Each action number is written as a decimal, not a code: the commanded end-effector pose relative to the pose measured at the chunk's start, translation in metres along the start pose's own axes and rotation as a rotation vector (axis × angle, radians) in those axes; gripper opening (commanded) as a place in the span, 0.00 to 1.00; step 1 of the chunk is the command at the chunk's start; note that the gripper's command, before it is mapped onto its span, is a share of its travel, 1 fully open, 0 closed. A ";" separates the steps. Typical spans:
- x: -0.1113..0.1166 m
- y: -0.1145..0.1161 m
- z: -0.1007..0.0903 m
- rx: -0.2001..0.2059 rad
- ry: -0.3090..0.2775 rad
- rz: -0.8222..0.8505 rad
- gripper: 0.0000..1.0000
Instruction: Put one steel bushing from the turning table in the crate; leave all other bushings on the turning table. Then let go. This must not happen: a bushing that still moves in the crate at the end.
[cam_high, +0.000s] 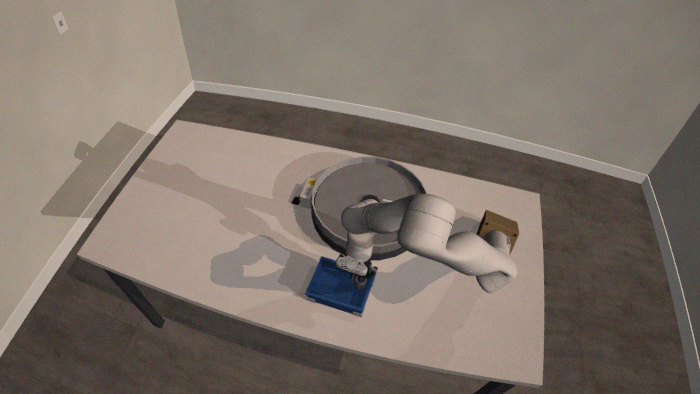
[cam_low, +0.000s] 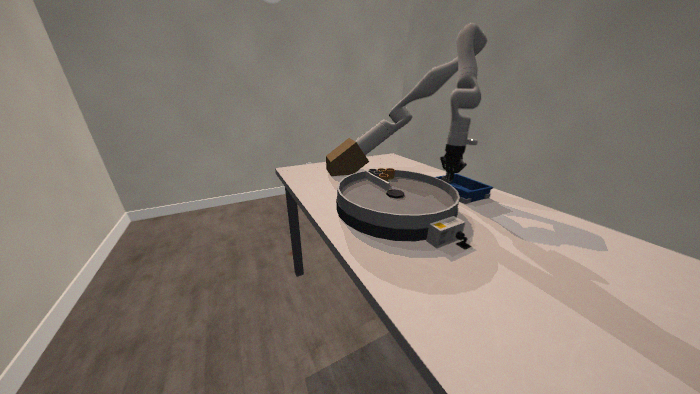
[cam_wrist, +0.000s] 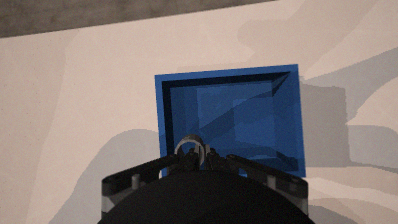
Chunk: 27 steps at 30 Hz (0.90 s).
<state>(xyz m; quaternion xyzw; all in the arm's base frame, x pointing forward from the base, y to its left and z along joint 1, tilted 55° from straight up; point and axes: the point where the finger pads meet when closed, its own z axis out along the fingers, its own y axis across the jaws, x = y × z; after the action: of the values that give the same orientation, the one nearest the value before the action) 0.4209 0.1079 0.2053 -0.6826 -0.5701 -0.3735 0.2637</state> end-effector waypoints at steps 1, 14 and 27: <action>0.000 -0.001 0.002 0.004 0.002 0.001 0.00; 0.000 -0.001 0.008 0.004 0.002 0.001 0.00; 0.000 -0.001 0.010 0.004 0.002 0.001 0.00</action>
<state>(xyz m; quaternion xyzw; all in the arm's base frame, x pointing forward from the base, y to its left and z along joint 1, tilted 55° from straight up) 0.4217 0.1168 0.1995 -0.6816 -0.5706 -0.3728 0.2662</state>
